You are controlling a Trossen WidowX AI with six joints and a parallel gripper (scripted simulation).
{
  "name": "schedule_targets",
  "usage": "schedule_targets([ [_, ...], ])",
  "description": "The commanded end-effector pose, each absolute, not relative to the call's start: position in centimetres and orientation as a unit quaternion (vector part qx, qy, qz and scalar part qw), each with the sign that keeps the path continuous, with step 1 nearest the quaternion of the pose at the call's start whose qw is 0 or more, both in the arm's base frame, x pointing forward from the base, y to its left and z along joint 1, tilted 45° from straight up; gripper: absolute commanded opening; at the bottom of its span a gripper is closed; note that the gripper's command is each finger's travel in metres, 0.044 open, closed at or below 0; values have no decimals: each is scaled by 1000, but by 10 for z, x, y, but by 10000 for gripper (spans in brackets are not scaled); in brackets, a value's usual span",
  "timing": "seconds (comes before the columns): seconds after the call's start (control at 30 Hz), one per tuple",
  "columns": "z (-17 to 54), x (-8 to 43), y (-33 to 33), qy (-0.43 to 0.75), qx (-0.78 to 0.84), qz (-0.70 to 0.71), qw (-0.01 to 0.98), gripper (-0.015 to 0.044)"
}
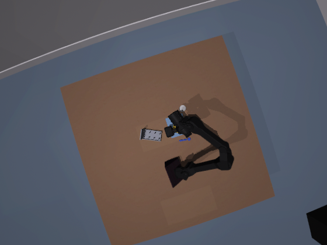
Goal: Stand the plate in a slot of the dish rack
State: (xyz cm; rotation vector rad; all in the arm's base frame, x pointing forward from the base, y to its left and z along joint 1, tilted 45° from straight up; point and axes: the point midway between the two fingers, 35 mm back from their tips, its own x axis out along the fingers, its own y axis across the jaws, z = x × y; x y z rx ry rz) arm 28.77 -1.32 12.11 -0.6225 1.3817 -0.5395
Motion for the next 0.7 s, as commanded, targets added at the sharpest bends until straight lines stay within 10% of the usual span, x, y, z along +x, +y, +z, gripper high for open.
schedule_targets([
  [0.0,130,288,-2,619,-276,-240,695,0],
  [0.67,171,282,45,613,-274,-252,697,0],
])
